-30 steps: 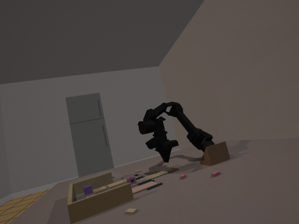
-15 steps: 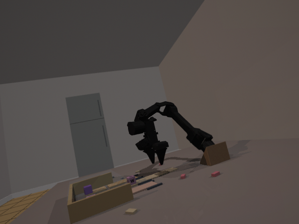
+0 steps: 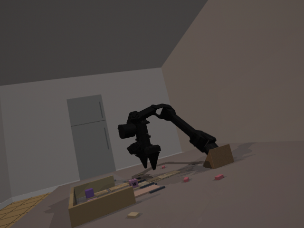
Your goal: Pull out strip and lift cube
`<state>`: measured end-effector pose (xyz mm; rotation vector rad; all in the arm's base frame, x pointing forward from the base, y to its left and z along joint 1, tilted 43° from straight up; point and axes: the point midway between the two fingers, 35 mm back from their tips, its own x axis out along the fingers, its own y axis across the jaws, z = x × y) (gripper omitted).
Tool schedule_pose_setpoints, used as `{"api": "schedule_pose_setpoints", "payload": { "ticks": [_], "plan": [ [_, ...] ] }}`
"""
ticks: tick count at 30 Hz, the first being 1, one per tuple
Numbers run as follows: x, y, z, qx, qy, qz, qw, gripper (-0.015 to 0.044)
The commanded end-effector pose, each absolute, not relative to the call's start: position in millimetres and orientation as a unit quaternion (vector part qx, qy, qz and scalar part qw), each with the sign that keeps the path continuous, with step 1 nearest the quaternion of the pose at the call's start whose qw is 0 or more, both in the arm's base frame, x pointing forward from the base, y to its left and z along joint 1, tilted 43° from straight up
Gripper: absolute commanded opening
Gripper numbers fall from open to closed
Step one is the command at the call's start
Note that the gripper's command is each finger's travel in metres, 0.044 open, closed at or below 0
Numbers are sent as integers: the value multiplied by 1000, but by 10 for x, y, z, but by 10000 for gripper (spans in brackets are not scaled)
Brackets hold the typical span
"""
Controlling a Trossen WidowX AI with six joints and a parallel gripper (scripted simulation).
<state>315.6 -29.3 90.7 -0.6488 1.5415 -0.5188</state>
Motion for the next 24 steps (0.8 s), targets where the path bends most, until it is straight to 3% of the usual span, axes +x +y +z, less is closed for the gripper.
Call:
{"api": "schedule_pose_setpoints", "payload": {
  "ticks": [1,22,24],
  "plan": [
    [3309,-274,909,-287,676,-227,640,440],
    [4022,-168,914,-286,674,-228,641,440],
    [4023,-175,906,-286,674,-228,641,387]
  ]
}}
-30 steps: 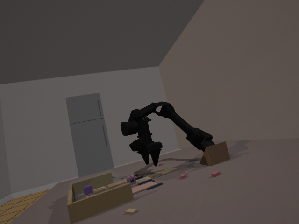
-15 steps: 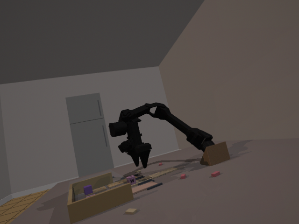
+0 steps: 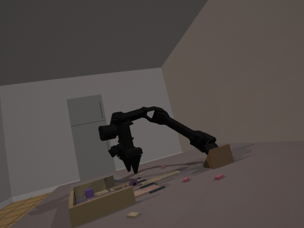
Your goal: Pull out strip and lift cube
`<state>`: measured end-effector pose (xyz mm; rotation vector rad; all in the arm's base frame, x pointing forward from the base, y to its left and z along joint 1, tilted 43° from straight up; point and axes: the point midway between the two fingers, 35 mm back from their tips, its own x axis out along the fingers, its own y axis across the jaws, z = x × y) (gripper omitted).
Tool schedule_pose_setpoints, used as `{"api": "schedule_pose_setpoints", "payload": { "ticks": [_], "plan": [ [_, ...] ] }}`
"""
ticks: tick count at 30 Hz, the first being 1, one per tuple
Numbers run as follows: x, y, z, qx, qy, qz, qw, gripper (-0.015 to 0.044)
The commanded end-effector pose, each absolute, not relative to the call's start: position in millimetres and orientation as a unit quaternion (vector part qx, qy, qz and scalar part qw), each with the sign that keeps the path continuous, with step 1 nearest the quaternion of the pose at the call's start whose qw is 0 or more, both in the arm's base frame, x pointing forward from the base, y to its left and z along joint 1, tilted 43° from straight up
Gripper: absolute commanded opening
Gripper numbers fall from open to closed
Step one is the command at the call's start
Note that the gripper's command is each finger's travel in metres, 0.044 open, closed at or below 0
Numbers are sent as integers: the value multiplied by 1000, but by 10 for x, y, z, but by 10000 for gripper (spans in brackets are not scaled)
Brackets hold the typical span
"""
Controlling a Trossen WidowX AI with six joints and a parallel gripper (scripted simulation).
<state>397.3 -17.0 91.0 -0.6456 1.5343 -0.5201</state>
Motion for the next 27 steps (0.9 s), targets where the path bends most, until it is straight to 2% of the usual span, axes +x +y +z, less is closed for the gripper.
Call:
{"api": "schedule_pose_setpoints", "payload": {
  "ticks": [1,5,6,27],
  "plan": [
    [4023,-183,898,-286,674,-228,641,361],
    [4028,-226,850,-286,674,-228,641,256],
    [4029,-237,838,-286,674,-228,641,250],
    [4028,-475,592,-287,674,-228,641,250]
  ]
}}
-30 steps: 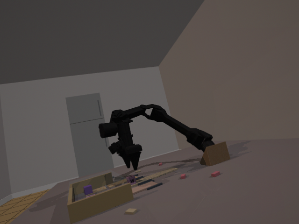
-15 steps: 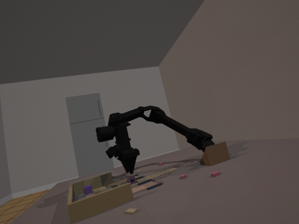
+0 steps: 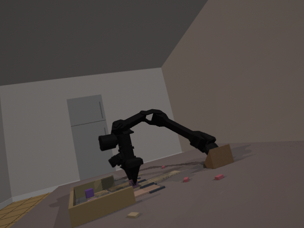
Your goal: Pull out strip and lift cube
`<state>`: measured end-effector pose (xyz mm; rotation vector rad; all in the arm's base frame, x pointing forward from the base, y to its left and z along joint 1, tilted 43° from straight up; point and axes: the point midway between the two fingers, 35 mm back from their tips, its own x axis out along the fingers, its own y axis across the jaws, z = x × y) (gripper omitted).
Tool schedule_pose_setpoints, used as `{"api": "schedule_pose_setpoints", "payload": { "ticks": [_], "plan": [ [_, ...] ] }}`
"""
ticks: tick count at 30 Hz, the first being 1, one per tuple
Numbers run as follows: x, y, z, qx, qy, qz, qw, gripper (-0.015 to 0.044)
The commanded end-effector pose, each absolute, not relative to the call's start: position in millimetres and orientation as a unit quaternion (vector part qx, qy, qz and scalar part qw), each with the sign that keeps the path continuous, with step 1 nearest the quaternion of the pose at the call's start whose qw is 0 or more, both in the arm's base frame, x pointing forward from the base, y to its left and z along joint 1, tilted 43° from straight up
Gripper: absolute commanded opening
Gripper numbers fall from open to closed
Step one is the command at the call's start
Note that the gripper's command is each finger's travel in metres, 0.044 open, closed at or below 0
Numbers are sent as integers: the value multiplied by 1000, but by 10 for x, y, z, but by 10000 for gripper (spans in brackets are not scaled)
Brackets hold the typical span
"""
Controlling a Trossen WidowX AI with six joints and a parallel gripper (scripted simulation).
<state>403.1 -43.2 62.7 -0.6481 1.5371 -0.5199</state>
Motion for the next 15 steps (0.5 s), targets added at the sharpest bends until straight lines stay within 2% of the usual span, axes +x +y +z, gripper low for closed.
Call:
{"api": "schedule_pose_setpoints", "payload": {
  "ticks": [1,9,13,15],
  "plan": [
    [4027,-486,581,-287,674,-229,641,250],
    [4020,-549,519,-287,674,-229,641,250],
    [4020,-530,531,-285,675,-229,641,145],
    [4020,-530,531,-285,675,-229,641,132]
  ]
}}
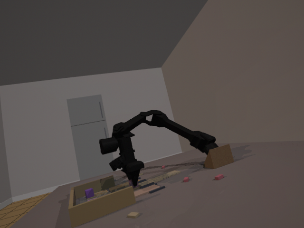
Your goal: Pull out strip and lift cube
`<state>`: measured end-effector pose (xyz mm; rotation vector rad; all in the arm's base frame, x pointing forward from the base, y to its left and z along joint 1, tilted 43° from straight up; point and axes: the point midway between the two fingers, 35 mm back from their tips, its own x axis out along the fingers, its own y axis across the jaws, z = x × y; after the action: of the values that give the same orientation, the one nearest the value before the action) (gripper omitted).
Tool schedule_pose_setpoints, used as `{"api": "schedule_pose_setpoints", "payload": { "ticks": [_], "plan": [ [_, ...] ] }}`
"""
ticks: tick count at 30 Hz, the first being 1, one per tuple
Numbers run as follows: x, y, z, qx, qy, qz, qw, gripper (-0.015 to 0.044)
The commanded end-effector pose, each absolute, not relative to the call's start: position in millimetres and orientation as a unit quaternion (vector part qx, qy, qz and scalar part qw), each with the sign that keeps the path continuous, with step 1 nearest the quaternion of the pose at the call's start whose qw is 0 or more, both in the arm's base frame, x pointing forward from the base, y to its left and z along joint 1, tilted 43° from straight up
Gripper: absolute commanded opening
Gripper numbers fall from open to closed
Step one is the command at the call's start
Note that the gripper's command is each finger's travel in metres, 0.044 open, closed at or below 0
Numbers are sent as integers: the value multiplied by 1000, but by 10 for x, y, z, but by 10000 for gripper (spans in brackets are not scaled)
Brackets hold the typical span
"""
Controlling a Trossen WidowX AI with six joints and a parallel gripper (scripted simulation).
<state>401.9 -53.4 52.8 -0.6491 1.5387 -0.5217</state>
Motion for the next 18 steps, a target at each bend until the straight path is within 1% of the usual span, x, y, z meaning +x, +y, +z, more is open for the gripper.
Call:
{"api": "schedule_pose_setpoints", "payload": {
  "ticks": [1,5,9,18],
  "plan": [
    [4020,-530,531,-285,675,-229,641,125],
    [4020,-530,531,-285,675,-229,641,98],
    [3991,-505,545,-285,675,-229,641,0],
    [3564,-212,718,-286,675,-227,641,0]
  ]
}}
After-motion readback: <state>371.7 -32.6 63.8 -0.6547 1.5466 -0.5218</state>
